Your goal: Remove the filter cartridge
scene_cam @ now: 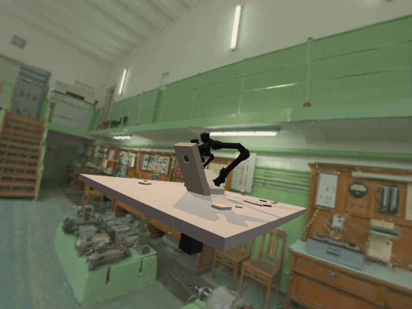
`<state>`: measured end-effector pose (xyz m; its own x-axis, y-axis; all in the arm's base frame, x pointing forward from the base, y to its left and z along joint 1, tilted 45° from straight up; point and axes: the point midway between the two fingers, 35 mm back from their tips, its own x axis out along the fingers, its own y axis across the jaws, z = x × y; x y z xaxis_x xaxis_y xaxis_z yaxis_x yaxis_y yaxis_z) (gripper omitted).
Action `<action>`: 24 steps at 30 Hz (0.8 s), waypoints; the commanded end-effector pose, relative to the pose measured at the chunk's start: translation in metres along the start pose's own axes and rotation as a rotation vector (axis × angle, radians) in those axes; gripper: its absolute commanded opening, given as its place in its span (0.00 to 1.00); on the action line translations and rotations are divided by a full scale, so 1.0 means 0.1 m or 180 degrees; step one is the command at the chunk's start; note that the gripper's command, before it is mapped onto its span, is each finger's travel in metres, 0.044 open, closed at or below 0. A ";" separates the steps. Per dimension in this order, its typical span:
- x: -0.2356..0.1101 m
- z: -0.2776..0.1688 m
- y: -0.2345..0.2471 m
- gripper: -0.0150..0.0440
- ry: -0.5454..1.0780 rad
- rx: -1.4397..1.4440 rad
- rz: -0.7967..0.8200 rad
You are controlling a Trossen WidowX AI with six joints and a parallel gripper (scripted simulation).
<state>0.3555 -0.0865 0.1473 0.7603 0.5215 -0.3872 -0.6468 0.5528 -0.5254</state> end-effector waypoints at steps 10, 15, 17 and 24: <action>0.06 0.00 0.00 0.43 0.0006 0.0005 0.0005; 0.08 0.00 0.00 0.43 0.0005 0.0005 0.0005; 0.08 0.00 0.00 0.43 0.0005 0.0005 0.0005; 0.04 0.00 0.00 0.37 -0.0005 0.0010 -0.0012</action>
<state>0.3579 -0.0849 0.1457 0.7616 0.5228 -0.3829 -0.6454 0.5586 -0.5210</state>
